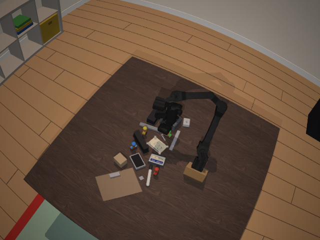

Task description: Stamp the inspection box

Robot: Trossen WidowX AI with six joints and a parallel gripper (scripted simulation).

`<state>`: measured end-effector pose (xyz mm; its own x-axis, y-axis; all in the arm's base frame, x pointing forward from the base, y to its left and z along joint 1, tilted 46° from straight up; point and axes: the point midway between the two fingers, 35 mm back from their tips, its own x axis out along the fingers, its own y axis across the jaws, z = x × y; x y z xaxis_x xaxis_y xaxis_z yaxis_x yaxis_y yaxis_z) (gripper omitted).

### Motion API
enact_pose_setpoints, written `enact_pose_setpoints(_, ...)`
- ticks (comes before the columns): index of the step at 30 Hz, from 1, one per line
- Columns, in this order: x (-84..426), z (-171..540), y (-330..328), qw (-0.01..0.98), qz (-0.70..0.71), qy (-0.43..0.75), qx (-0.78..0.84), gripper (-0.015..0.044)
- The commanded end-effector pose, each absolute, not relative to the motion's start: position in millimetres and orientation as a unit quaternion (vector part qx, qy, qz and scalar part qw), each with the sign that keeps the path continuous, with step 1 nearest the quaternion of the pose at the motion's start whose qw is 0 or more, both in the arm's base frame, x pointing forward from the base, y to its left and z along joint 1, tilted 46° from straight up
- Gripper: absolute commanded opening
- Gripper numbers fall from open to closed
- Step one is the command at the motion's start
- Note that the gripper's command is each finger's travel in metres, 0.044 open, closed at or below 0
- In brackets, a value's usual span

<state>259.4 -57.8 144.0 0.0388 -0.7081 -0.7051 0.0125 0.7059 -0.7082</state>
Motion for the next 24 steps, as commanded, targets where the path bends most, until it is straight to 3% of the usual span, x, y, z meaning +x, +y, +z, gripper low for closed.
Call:
enact_pose_setpoints(1,260,139,-63,0.667,-0.269,0.638,-0.275,0.0213)
enact_pose_setpoints(24,261,114,-90,0.667,-0.27,0.637,-0.276,0.0213)
